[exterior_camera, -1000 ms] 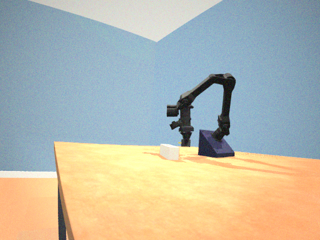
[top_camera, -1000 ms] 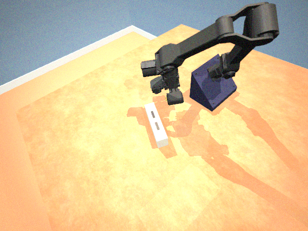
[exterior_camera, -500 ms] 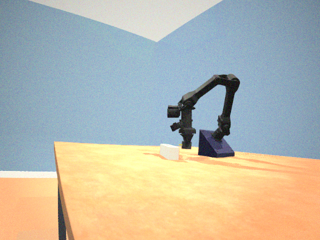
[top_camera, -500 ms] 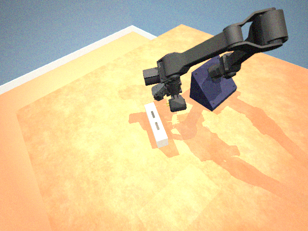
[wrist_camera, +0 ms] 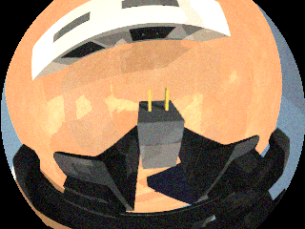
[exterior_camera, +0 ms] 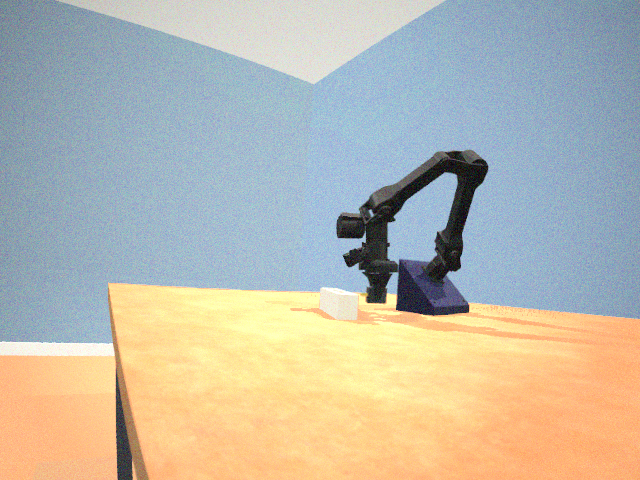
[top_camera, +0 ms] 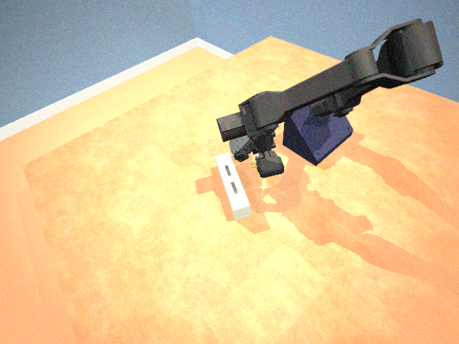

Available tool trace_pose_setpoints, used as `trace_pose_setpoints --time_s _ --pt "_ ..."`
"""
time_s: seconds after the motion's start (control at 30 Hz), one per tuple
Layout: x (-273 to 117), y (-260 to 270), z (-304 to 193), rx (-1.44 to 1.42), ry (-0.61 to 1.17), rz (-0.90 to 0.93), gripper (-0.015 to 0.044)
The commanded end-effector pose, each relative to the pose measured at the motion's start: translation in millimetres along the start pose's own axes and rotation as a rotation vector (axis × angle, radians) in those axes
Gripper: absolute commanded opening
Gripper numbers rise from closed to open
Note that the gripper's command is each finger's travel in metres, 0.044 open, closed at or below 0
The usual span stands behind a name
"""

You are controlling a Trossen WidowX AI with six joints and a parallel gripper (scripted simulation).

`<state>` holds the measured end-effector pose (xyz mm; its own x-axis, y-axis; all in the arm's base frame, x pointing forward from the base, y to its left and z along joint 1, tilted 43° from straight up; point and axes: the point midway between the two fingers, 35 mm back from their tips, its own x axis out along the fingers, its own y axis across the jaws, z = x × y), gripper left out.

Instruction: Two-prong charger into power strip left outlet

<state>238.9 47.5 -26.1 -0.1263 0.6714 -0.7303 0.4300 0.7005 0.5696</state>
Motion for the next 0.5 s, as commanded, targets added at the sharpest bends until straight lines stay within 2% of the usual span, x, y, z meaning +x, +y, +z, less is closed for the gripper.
trace_pose_setpoints --time_s 0.0,0.47 --pt "1.4 11.5 -1.6 -0.023 -0.01 0.006 0.0" --pt "12.5 38.2 -10.0 -0.077 -0.005 0.013 0.0"
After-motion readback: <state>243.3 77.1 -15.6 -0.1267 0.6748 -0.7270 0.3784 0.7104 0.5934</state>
